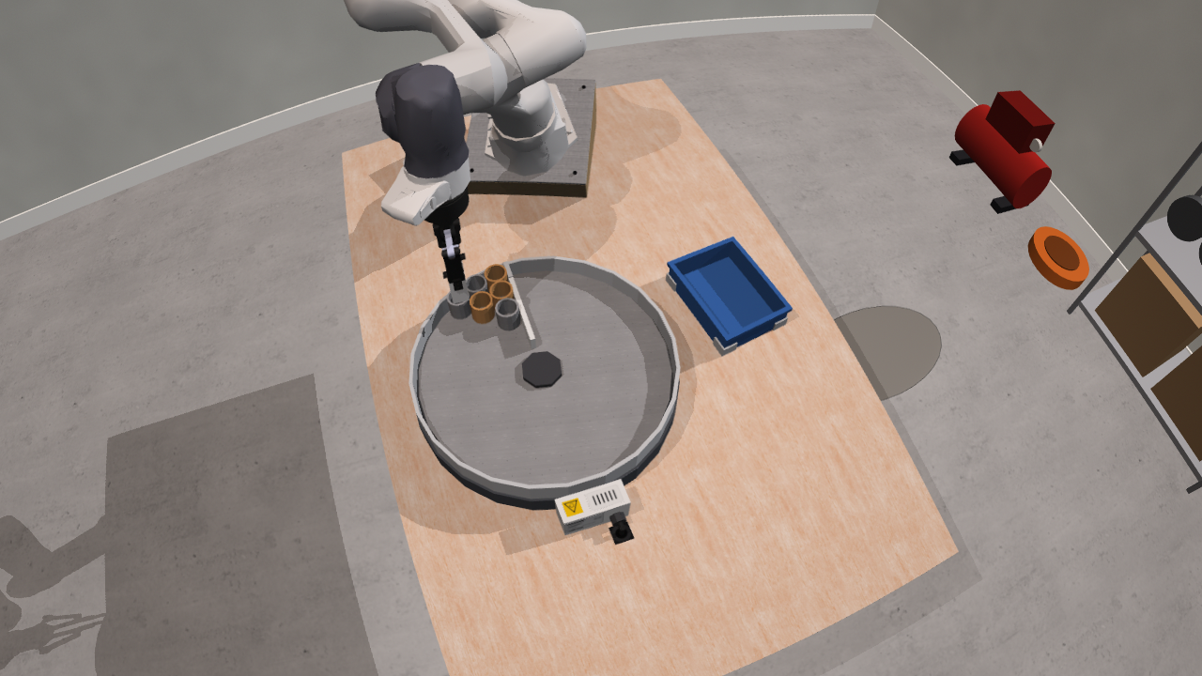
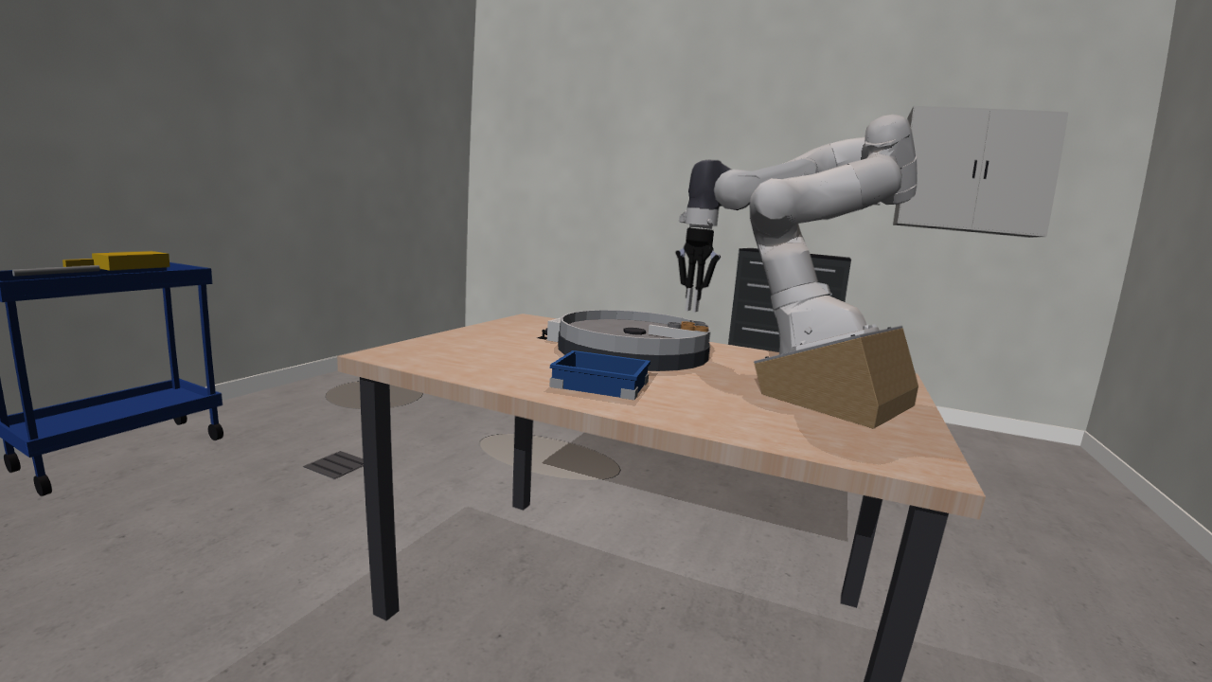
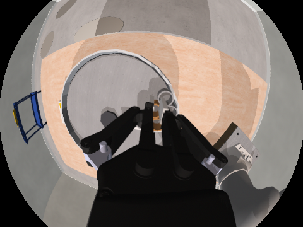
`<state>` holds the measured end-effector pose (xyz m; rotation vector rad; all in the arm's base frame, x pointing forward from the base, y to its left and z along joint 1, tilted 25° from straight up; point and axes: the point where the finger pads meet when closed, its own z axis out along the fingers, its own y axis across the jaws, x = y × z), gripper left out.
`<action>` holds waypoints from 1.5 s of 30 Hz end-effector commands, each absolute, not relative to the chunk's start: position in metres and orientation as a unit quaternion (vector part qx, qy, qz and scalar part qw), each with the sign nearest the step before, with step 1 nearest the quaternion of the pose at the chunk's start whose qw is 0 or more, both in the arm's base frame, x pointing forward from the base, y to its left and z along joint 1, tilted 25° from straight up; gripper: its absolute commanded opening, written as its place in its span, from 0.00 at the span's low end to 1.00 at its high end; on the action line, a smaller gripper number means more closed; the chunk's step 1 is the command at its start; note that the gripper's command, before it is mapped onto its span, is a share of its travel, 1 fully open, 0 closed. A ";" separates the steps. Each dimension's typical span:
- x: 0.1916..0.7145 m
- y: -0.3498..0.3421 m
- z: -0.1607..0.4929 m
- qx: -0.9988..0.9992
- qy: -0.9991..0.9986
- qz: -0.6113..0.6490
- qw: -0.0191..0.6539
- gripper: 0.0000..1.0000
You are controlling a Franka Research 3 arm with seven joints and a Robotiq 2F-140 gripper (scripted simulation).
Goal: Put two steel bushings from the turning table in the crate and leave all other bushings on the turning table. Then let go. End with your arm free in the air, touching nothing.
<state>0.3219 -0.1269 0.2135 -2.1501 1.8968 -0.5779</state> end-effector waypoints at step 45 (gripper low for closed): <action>0.345 -0.065 0.215 -0.463 0.860 -0.141 0.161 0.10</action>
